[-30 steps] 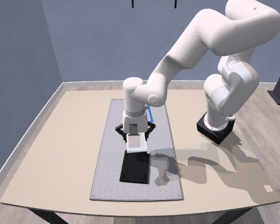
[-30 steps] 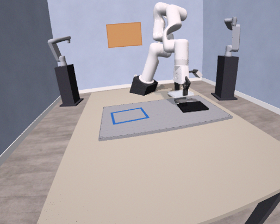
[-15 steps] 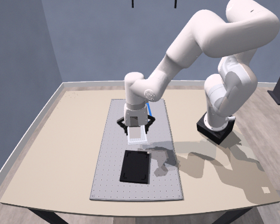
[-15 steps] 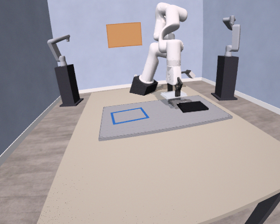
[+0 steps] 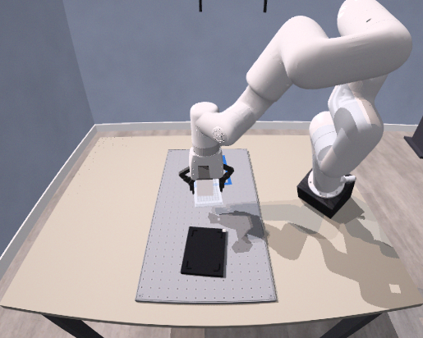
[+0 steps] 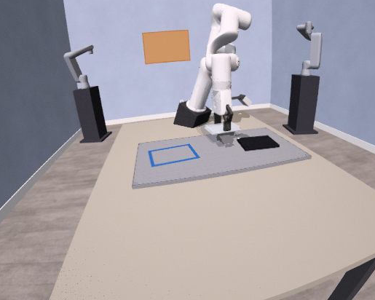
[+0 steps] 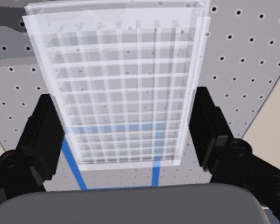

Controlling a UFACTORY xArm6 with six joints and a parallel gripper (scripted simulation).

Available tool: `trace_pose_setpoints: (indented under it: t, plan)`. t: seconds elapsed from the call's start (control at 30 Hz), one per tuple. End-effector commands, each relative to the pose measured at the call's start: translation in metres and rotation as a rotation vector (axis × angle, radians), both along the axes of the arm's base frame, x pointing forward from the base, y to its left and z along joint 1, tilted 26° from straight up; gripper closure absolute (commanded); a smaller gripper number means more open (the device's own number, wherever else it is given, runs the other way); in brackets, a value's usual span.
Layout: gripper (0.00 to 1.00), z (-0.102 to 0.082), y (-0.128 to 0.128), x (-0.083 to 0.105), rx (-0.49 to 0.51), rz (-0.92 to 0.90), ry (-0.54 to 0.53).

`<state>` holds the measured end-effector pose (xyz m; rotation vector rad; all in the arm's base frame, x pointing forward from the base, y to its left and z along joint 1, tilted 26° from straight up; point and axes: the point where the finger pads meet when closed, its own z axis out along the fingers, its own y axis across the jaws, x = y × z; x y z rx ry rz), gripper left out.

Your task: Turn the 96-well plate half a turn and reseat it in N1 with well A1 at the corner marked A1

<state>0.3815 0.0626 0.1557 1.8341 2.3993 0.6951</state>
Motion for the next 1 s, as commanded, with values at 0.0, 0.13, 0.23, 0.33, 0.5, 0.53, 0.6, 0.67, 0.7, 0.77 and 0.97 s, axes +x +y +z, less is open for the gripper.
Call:
trace_pose_setpoints:
  t: [0.0, 0.13, 0.23, 0.33, 0.5, 0.53, 0.6, 0.67, 0.7, 0.77, 0.97]
  plan:
    - [1.00, -0.002, -0.010, 0.003, 0.002, 0.001, -0.004]
    - [1.00, -0.006, -0.023, 0.006, 0.002, 0.001, -0.004]
    - [1.00, -0.009, -0.032, 0.007, 0.002, 0.001, -0.004]
    - [1.00, -0.013, -0.042, 0.009, 0.002, 0.001, -0.004]
    - [1.00, -0.016, -0.051, 0.011, 0.002, 0.001, -0.004]
    - [1.00, -0.017, -0.054, 0.012, 0.002, 0.001, -0.004]
    - [1.00, -0.019, -0.060, 0.013, 0.002, 0.001, -0.004]
    - [1.00, -0.021, -0.067, 0.014, 0.002, 0.001, -0.004]
    - [1.00, -0.022, -0.070, 0.015, 0.001, 0.001, -0.004]
    - [1.00, -0.024, -0.076, 0.016, 0.001, 0.001, -0.004]
    - [1.00, -0.030, -0.095, 0.019, 0.001, 0.001, -0.004]
